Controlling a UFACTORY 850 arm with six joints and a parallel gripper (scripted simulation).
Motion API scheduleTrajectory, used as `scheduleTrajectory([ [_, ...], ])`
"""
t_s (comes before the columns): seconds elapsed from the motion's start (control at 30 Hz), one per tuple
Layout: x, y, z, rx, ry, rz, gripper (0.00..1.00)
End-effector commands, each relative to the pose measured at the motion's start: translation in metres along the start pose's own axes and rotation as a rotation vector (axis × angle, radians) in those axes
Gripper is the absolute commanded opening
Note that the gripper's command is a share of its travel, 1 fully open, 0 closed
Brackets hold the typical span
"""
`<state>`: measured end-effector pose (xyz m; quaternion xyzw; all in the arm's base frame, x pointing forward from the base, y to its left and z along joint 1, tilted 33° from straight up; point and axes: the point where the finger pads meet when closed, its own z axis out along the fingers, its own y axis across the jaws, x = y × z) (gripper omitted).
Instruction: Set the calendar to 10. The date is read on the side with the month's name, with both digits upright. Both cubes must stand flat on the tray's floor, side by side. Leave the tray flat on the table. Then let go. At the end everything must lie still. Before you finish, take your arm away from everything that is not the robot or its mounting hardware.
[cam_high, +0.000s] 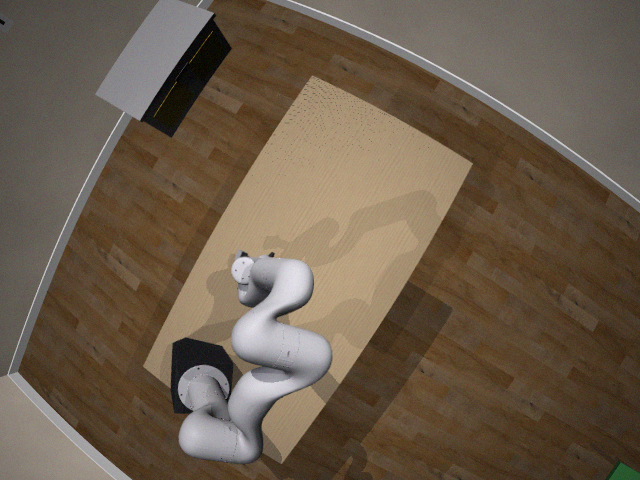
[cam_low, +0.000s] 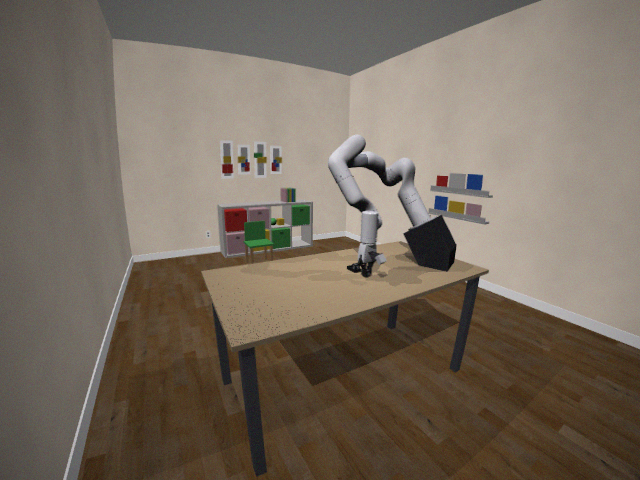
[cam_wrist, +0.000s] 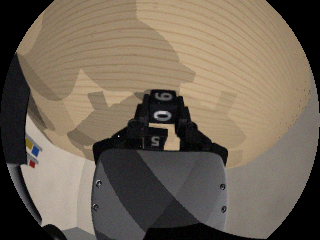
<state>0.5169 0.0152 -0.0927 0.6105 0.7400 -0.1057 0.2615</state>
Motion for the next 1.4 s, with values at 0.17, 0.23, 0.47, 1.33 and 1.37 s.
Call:
scheduleTrajectory([
  [0.17, 0.0001, 0.0006, 0.0004, -0.001, 0.000, 0.000, 0.29],
  [0.23, 0.0001, 0.0006, 0.0009, -0.001, 0.000, 0.000, 0.29],
  [0.47, 0.0001, 0.0006, 0.0024, -0.001, 0.000, 0.000, 0.29],
  [1.33, 0.0001, 0.0006, 0.0035, -0.001, 0.000, 0.000, 0.29],
  [1.37, 0.0001, 0.0006, 0.0035, -0.001, 0.000, 0.000, 0.29],
])
